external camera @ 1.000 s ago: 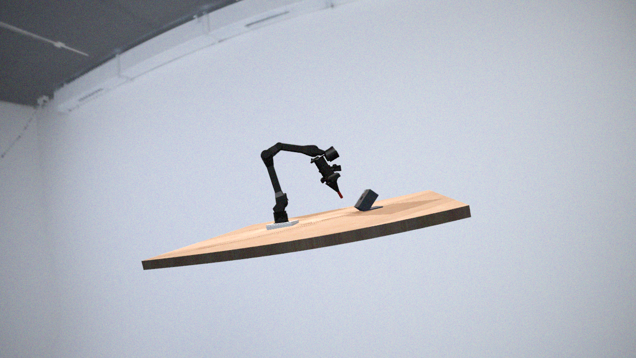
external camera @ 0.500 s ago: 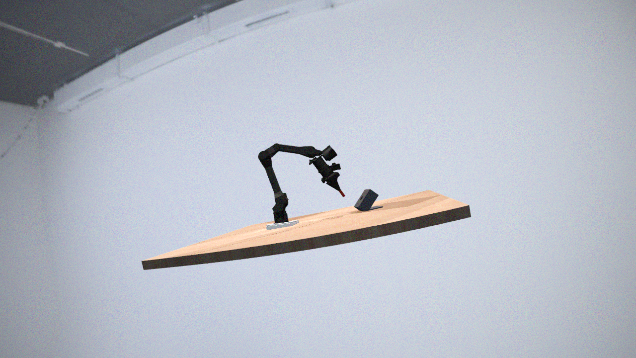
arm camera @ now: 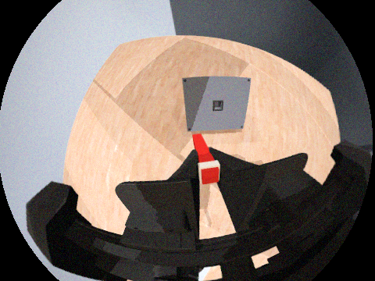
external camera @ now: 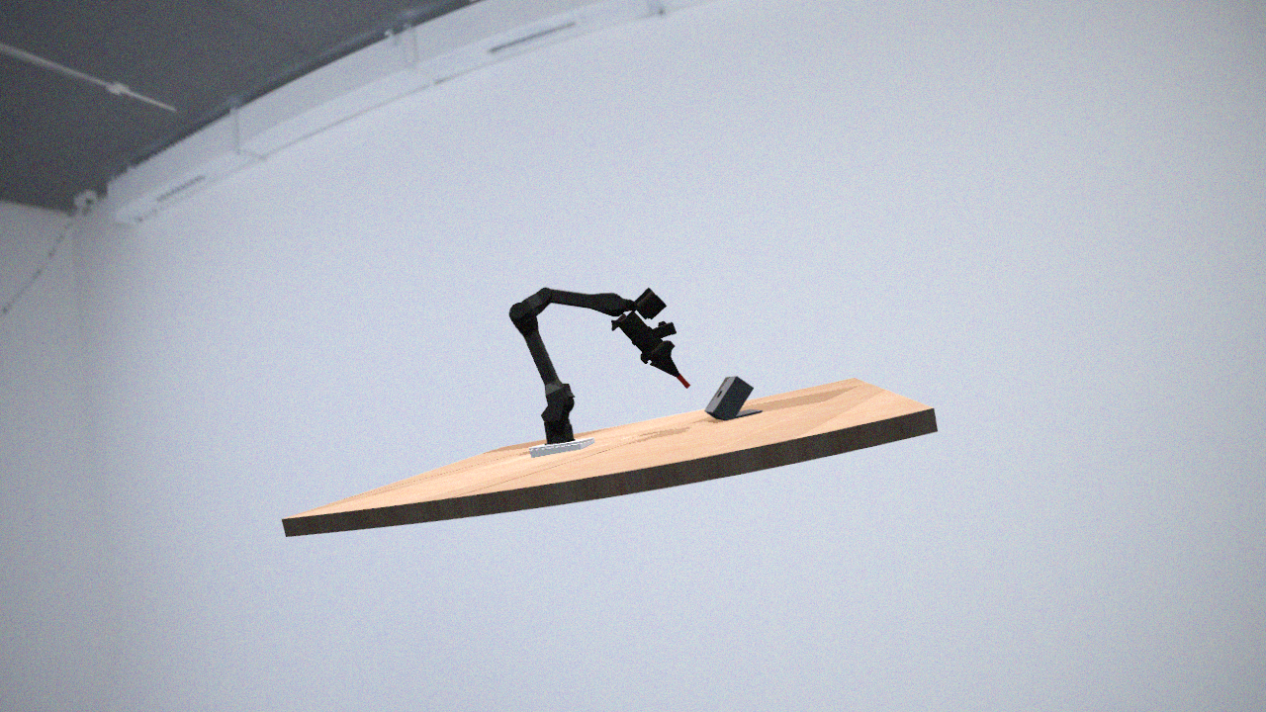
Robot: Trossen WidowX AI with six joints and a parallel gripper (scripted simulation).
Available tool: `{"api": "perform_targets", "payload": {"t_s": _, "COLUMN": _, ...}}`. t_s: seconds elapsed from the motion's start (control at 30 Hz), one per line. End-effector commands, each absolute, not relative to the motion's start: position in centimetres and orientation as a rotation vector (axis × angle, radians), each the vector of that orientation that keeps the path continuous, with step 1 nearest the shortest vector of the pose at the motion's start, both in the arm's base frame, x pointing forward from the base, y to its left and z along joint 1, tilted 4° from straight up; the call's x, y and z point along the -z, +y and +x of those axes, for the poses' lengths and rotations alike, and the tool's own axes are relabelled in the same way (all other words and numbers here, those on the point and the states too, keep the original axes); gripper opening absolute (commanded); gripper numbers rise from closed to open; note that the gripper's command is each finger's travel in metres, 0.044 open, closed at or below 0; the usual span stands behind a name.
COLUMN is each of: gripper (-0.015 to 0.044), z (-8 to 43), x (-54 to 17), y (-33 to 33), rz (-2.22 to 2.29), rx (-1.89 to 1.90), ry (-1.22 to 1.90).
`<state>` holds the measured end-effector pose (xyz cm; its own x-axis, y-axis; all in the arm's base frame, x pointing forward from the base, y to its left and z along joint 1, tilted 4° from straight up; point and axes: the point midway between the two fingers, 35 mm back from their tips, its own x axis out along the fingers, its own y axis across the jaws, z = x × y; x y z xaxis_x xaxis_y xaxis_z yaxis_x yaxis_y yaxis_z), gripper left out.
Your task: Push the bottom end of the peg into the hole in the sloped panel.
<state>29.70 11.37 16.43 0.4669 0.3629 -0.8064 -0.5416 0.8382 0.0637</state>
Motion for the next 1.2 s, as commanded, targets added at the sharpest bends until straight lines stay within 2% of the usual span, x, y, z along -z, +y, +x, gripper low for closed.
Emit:
{"api": "perform_targets", "payload": {"t_s": 0.0, "gripper": 0.0, "z": 29.9, "x": -16.9, "y": 10.9, "rz": -0.202, "rx": -0.553, "ry": 0.89}}
{"api": "perform_targets", "payload": {"t_s": 1.17, "gripper": 0.0, "z": 32.6, "x": -16.4, "y": 9.0, "rz": -0.158, "rx": -0.496, "ry": 0.75}}
